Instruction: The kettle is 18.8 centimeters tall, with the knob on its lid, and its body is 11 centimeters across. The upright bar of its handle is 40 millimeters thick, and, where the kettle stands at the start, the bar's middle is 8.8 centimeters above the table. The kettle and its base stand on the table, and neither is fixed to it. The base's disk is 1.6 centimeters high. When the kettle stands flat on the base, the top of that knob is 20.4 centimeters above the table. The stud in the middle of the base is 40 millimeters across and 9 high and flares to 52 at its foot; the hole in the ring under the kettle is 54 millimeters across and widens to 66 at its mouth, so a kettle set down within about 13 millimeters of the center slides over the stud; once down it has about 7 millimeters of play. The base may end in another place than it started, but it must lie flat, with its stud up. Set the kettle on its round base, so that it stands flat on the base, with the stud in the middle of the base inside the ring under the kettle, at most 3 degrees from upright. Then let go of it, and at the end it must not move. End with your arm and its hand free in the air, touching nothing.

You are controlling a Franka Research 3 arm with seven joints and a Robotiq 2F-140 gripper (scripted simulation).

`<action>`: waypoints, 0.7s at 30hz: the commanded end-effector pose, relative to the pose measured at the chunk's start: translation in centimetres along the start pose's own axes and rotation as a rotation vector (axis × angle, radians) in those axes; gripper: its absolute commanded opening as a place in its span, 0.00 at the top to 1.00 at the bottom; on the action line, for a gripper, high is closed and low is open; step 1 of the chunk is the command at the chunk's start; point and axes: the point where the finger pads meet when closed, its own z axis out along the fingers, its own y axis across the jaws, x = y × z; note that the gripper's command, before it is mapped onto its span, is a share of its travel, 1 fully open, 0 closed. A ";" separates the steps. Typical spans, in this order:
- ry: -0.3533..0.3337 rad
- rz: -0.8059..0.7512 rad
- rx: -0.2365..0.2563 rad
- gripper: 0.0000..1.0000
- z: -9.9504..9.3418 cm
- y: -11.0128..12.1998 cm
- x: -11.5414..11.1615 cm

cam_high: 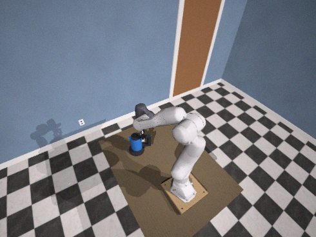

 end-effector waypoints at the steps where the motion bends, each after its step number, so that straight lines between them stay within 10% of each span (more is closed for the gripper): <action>1: -0.013 0.004 0.011 1.00 -0.5 -0.3 -0.6; 21: -0.013 0.004 0.011 1.00 -0.5 -0.3 -0.8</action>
